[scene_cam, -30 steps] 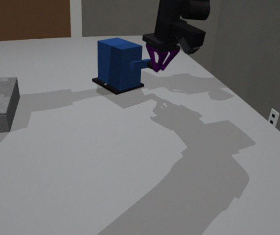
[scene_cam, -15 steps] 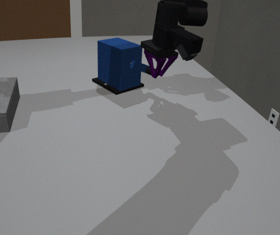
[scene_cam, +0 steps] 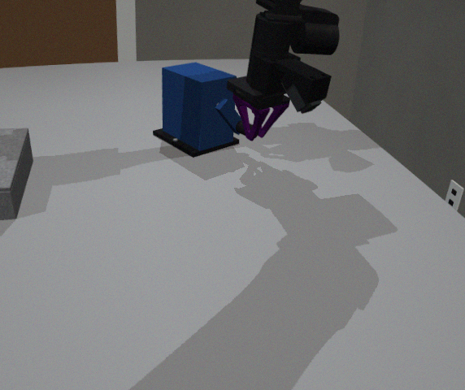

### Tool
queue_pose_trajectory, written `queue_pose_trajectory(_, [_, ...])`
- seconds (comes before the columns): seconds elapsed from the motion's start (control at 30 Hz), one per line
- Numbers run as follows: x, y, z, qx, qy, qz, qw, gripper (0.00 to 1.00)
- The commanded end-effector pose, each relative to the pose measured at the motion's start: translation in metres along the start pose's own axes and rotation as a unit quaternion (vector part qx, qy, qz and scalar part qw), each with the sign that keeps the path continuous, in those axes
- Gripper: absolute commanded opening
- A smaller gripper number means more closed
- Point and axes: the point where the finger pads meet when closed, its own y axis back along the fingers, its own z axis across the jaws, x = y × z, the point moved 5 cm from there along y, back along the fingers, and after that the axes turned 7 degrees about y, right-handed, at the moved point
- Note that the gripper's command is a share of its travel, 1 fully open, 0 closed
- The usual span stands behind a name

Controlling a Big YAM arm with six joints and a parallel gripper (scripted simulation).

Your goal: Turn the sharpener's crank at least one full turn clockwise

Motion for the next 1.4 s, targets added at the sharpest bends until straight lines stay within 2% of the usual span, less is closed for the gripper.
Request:
queue_pose_trajectory(0.0, [-0.008, -0.009, -0.01, 0.004, -0.004, 0.001, 1.0, 0.15])
queue_pose_trajectory(0.13, [-0.008, 0.004, -0.013, -0.01, -0.003, -0.008, 1.0, 0.15])
queue_pose_trajectory(0.9, [-0.003, 0.0, -0.043, -0.005, -0.003, -0.006, 1.0, 0.15])
queue_pose_trajectory(1.37, [0.002, 0.009, -0.063, 0.001, -0.003, -0.002, 1.0, 0.15])
